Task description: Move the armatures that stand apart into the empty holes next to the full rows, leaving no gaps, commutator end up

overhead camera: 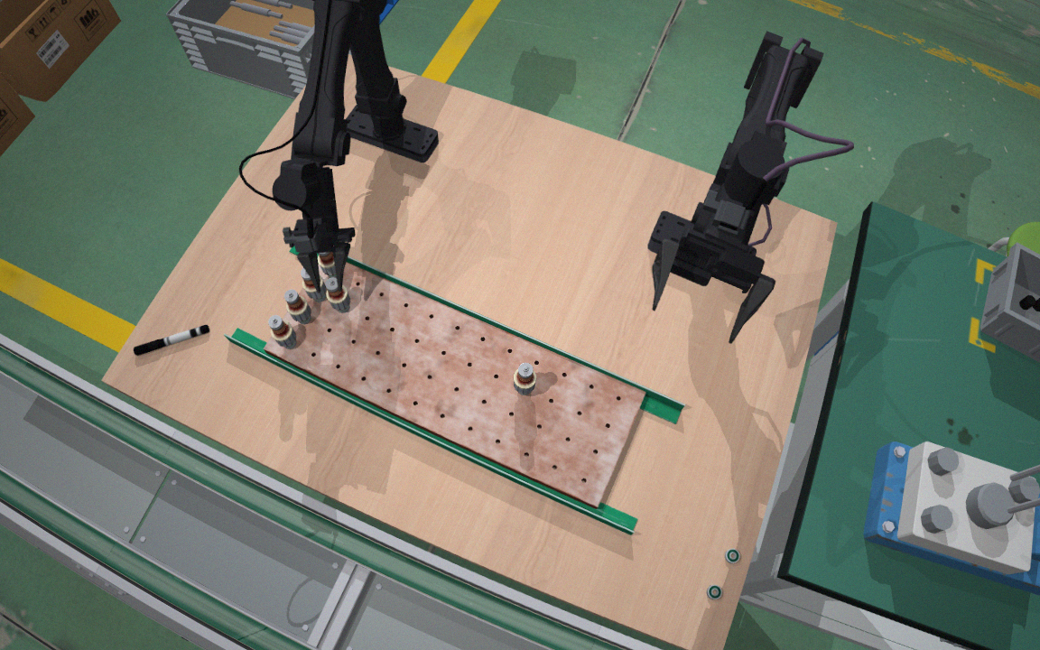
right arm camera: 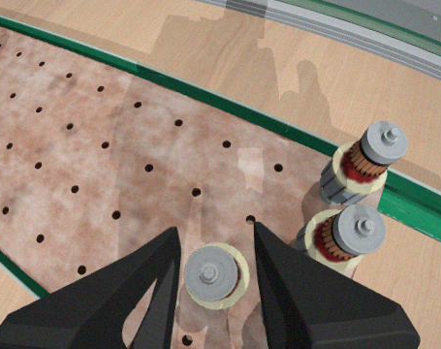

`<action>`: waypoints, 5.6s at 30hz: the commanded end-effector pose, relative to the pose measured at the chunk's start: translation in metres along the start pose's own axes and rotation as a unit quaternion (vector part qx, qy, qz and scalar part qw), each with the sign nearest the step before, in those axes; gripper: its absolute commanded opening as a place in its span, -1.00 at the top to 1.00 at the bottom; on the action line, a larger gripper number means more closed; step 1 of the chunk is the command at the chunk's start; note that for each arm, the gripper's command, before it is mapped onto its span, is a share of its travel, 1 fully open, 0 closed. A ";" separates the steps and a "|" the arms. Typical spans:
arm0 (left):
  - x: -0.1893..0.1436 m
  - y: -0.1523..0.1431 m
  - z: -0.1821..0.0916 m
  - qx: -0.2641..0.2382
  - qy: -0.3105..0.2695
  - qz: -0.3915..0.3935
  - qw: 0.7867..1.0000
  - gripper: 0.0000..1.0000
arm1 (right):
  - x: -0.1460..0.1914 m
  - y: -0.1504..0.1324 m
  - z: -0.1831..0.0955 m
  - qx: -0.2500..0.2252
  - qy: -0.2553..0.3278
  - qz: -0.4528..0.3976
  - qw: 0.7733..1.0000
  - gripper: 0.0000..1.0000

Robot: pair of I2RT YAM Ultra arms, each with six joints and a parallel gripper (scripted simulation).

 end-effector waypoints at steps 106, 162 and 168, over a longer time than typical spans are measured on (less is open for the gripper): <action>0.000 0.016 -0.001 -0.015 -0.005 0.002 1.000 -1.00 | 0.010 0.071 -0.065 -0.014 0.003 0.000 1.000 0.26; 0.000 0.016 -0.001 -0.015 -0.005 0.002 1.000 -1.00 | -0.045 0.170 -0.285 -0.431 -0.162 0.092 0.883 0.26; 0.000 0.016 -0.001 -0.015 -0.005 0.002 1.000 -1.00 | -0.041 0.171 -0.275 -0.415 -0.151 0.088 0.893 0.26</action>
Point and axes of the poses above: on each arm, the point where the finger pads meet when closed, its own z axis out along the fingers, its own x axis across the jaws, y = z × x, the point moved 3 cm from there along -z, back along the fingers, and after that the axes turned 12 degrees about z, right-handed, at the moved point
